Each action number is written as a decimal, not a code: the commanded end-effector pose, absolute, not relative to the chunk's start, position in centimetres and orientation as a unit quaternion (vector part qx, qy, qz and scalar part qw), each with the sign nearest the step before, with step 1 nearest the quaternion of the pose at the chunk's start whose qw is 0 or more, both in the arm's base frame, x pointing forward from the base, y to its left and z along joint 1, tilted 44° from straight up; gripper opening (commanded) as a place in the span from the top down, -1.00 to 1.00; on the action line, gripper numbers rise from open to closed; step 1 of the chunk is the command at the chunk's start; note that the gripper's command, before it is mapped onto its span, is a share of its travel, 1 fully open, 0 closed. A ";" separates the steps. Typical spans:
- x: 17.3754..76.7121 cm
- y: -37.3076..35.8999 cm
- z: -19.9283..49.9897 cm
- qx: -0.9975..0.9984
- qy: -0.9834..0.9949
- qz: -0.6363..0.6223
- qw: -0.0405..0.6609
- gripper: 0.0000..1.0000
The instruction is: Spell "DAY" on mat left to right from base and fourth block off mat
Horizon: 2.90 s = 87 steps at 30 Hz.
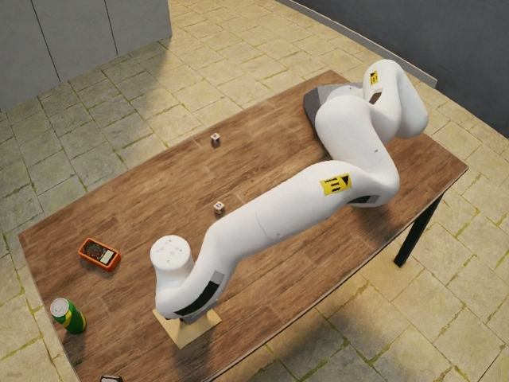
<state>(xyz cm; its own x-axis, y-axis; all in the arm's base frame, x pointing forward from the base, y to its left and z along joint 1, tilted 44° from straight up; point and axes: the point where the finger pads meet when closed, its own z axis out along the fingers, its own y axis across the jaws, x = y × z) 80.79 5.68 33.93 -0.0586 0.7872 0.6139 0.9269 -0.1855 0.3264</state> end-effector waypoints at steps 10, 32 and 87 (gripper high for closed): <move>80.8 5.6 34.1 -0.679 -0.631 -0.363 0.096 0.14; 80.8 5.6 34.1 -0.679 -0.631 -0.363 0.096 0.54; 77.1 -0.3 41.2 -0.679 -0.631 -0.363 0.096 0.54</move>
<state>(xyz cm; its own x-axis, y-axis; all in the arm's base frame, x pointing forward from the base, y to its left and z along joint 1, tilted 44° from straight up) 77.47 0.34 40.45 -0.0586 0.7873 0.6138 0.9267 -0.1858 0.3268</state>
